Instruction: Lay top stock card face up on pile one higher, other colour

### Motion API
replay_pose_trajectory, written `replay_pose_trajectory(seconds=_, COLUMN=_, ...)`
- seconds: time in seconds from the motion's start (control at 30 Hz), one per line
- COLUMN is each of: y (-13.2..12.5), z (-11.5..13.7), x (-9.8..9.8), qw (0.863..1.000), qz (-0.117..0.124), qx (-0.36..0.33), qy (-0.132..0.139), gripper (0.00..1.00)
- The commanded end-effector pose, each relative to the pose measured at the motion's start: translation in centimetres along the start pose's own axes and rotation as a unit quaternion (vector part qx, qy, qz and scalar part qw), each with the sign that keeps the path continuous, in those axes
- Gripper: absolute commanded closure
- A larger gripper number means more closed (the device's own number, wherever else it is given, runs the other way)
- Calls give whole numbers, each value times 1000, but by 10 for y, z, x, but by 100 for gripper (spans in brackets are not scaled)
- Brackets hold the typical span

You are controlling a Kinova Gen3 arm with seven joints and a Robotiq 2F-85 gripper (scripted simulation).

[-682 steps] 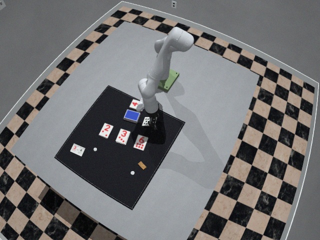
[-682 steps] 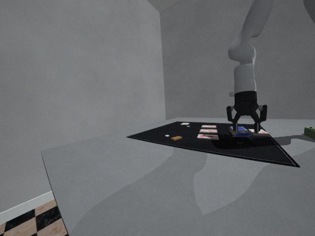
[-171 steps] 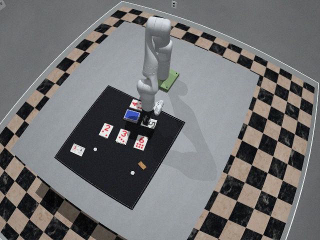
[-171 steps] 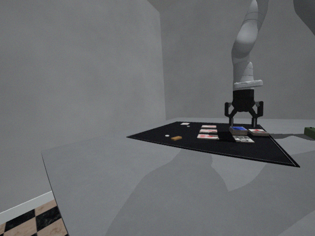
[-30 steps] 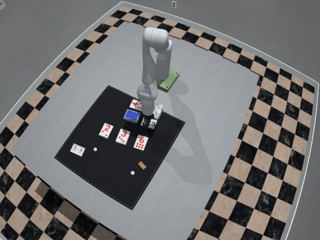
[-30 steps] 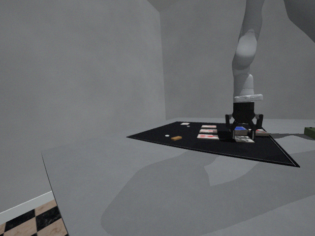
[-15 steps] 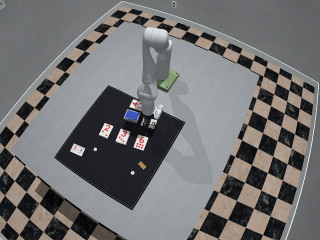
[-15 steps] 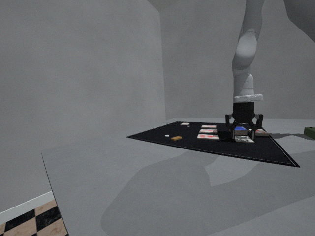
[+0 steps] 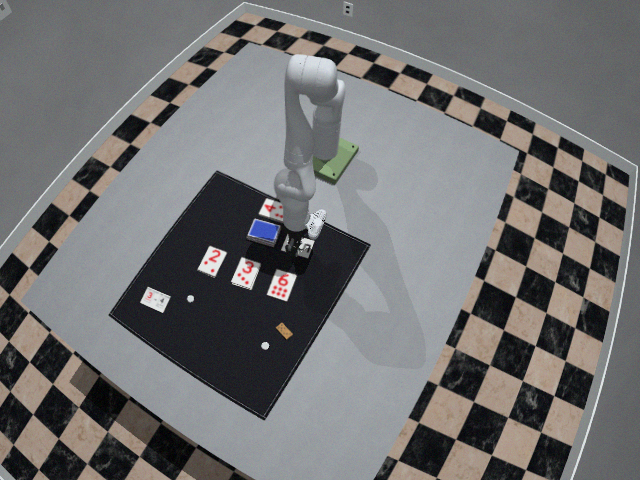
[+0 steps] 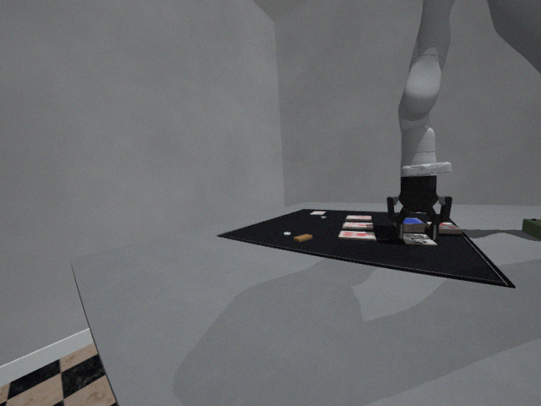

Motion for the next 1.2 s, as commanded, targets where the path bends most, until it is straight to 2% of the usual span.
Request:
replay_pose_trajectory(seconds=0.0, y=0, z=0, x=0, qw=1000, qz=-1, qx=0, qy=0, gripper=28)
replay_pose_trajectory(seconds=0.3, y=0, z=0, x=2, qw=1000, qz=-1, qx=0, qy=0, gripper=28)
replay_pose_trajectory(seconds=0.57, y=0, z=0, x=15, qw=1000, qz=-1, qx=0, qy=0, gripper=28)
replay_pose_trajectory(seconds=0.87, y=0, z=0, x=38, qw=1000, qz=-1, qx=0, qy=0, gripper=28)
replay_pose_trajectory(seconds=1.17, y=0, z=0, x=40, qw=1000, qz=-1, qx=0, qy=0, gripper=28)
Point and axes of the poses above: the point where the finger pads meet when closed, its own x axis back along the fingers, its own y axis across the jaws, z = x × y, the point moved 9 cm from there along x, back along the fingers, and after that the axes turned 7 degrees about x, right-handed, at the moved point
